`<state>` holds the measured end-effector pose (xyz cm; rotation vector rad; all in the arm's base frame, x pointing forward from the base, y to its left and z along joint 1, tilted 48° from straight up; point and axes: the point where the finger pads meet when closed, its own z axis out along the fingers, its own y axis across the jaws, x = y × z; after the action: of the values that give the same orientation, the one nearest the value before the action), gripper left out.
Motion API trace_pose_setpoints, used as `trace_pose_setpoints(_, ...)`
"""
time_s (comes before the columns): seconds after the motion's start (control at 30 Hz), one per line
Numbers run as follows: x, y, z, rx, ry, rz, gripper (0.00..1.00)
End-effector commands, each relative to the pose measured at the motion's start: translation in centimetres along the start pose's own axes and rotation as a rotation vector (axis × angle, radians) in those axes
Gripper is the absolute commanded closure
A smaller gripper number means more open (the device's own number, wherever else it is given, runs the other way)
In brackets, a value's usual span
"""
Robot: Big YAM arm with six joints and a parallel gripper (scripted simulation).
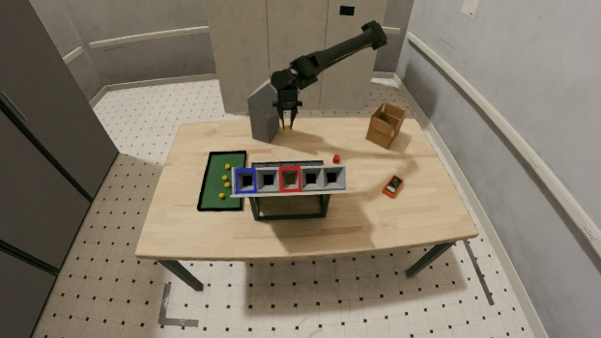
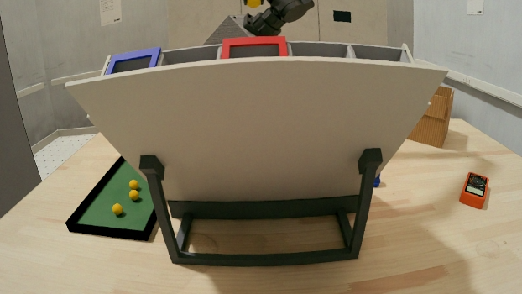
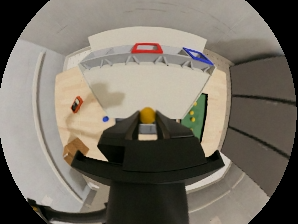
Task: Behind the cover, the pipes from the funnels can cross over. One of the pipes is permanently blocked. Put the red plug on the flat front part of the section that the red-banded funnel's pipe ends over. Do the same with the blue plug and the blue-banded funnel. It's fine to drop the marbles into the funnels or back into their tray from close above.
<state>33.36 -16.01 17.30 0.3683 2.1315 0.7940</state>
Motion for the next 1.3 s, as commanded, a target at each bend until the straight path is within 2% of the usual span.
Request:
trace_pose_setpoints(0.0, -0.1, 0.2, 0.3, -0.007, 0.006, 0.018, 1.0)
trace_pose_setpoints(0.07, -0.1, 0.2, 0.3, -0.007, 0.006, 0.018, 1.0)
trace_pose_setpoints(0.57, -13.9, 0.0, 6.6, 0.003, -0.01, -0.009, 1.0)
trace_pose_setpoints(1.27, -15.3, 0.0, 7.3, 0.005, 0.016, -0.01, 1.0)
